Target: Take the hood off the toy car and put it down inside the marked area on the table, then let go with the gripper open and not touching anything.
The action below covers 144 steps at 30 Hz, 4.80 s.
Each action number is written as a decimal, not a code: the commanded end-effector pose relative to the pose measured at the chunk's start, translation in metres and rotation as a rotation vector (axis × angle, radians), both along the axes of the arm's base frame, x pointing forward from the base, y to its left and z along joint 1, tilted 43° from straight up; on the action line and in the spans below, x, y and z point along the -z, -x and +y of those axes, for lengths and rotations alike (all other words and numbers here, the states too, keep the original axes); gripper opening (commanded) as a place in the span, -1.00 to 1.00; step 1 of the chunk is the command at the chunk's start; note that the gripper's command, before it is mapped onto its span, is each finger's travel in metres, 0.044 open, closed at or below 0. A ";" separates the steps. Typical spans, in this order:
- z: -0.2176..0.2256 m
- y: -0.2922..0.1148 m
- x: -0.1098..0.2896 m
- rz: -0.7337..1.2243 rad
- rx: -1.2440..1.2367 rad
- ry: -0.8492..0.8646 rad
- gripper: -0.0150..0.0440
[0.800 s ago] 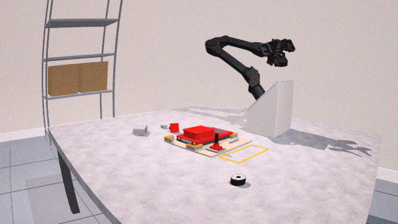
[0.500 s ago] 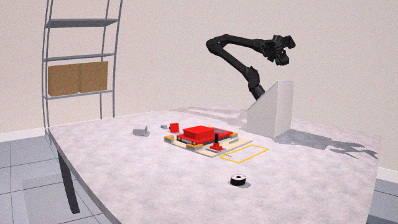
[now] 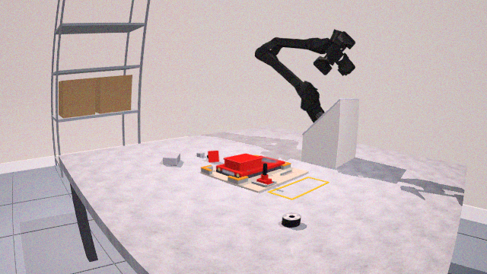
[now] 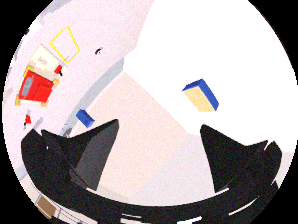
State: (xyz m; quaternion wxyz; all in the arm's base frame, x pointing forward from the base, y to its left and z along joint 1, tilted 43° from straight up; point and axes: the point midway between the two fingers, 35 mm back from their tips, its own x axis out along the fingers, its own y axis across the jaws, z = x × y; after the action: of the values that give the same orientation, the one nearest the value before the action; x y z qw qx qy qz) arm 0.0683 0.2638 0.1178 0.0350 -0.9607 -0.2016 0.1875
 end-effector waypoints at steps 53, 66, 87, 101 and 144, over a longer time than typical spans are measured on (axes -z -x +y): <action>-0.297 -0.257 0.054 -0.360 2.328 -1.693 1.00; -0.300 -0.260 0.055 -0.360 2.328 -1.694 1.00; -0.311 -0.263 0.066 -0.360 2.328 -1.694 1.00; -0.318 -0.264 0.073 -0.360 2.328 -1.694 1.00; -0.337 -0.267 0.092 -0.363 2.326 -1.693 1.00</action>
State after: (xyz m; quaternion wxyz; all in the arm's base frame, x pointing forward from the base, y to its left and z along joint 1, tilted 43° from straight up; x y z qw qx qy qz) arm 0.3348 -0.0724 0.0276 0.6859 -0.2779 0.6270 -0.2432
